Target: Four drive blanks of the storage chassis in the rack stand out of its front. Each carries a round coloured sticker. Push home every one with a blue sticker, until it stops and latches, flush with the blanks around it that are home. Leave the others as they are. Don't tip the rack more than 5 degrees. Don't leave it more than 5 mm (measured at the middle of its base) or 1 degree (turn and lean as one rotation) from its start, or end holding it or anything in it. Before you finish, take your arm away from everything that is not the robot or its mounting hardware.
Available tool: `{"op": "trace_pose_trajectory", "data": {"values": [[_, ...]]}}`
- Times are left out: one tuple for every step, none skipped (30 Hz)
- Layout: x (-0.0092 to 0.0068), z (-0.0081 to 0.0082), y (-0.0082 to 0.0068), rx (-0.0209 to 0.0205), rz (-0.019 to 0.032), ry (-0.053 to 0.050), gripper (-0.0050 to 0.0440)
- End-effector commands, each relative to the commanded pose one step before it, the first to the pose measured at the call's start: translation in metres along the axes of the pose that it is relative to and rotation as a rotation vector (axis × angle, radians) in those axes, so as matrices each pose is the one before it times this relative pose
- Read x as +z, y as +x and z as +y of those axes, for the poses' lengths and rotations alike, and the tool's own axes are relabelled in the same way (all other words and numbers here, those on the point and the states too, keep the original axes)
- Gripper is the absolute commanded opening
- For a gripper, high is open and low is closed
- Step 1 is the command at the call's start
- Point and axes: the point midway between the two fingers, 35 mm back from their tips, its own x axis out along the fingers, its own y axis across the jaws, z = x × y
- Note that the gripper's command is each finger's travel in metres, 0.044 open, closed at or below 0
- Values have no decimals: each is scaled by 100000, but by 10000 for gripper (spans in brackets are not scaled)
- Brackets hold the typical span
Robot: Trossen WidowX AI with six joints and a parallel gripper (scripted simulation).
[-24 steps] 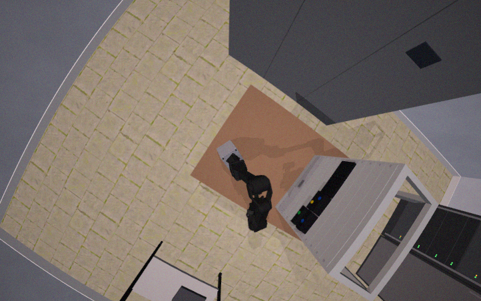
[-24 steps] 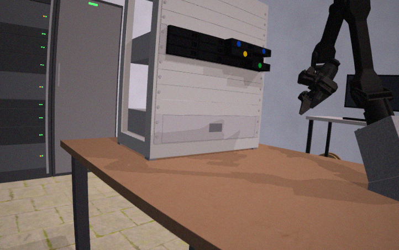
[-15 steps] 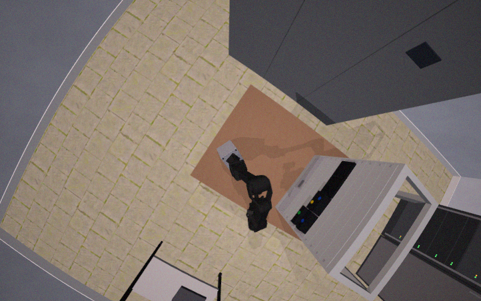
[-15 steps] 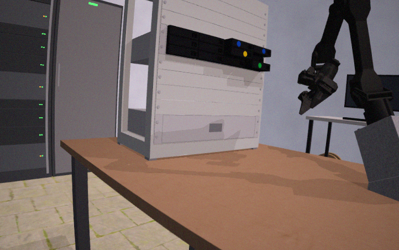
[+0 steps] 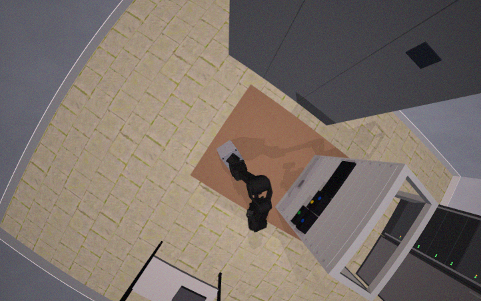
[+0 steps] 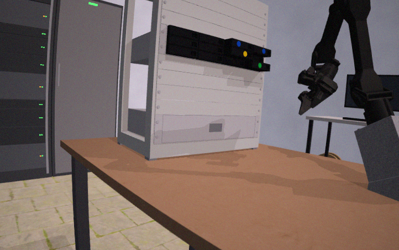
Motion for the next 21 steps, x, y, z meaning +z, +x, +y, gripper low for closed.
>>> {"op": "trace_pose_trajectory", "data": {"values": [[248,-134,-294,-1422,134,-1271,440],[0,0,0,0,0,0,440],[0,0,0,0,0,0,440],[0,0,0,0,0,0,440],[0,0,0,0,0,0,440],[0,0,0,0,0,0,440],[0,0,0,0,0,0,440],[0,0,0,0,0,0,440],[0,0,0,0,0,0,440],[0,0,0,0,0,0,440],[0,0,0,-2,0,-1,440],[1,0,0,-12,0,-8,440],[4,1,-1,-32,1,-22,440],[7,2,-3,-62,1,-42,440],[12,4,-4,-100,2,-68,440],[17,5,-6,-146,3,-100,440],[23,7,-8,-199,4,-136,440],[30,9,-11,-259,5,-178,440],[38,11,-14,-326,5,-223,440],[46,14,-17,-398,5,-273,440],[55,17,-20,-476,3,-326,440]]}}
